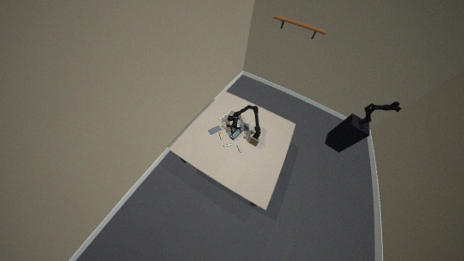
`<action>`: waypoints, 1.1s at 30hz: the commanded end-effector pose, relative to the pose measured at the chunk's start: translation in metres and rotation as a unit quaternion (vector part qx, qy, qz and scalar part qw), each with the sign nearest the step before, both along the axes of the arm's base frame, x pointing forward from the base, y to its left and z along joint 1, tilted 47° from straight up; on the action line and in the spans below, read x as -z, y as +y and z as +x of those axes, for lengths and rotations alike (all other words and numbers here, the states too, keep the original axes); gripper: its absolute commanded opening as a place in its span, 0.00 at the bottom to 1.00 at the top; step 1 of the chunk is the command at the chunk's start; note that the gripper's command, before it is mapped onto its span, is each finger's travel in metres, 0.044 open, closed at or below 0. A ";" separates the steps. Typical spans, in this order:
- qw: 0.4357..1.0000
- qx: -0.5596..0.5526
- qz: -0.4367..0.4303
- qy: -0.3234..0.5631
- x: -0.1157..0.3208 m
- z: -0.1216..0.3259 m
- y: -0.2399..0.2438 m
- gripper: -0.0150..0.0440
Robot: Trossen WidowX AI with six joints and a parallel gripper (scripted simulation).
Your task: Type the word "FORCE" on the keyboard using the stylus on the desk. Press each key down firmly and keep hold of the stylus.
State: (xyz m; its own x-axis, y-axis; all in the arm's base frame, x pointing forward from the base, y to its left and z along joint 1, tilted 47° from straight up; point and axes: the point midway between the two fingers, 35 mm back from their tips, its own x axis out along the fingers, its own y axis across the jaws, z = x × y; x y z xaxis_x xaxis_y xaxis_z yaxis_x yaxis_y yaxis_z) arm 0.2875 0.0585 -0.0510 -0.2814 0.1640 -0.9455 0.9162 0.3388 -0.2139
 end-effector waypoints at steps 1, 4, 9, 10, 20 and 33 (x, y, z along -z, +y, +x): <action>1.000 -0.003 -0.002 -0.001 0.000 0.000 0.000 0.39; 1.000 -0.003 -0.002 -0.001 0.000 0.000 0.000 0.39; 1.000 -0.003 -0.001 -0.001 -0.011 -0.001 0.011 0.39; 1.000 -0.003 -0.001 -0.001 -0.014 -0.002 0.015 0.39; 1.000 -0.003 -0.001 -0.001 -0.025 -0.004 0.027 0.39; 1.000 -0.005 -0.002 -0.002 -0.030 -0.015 0.019 0.25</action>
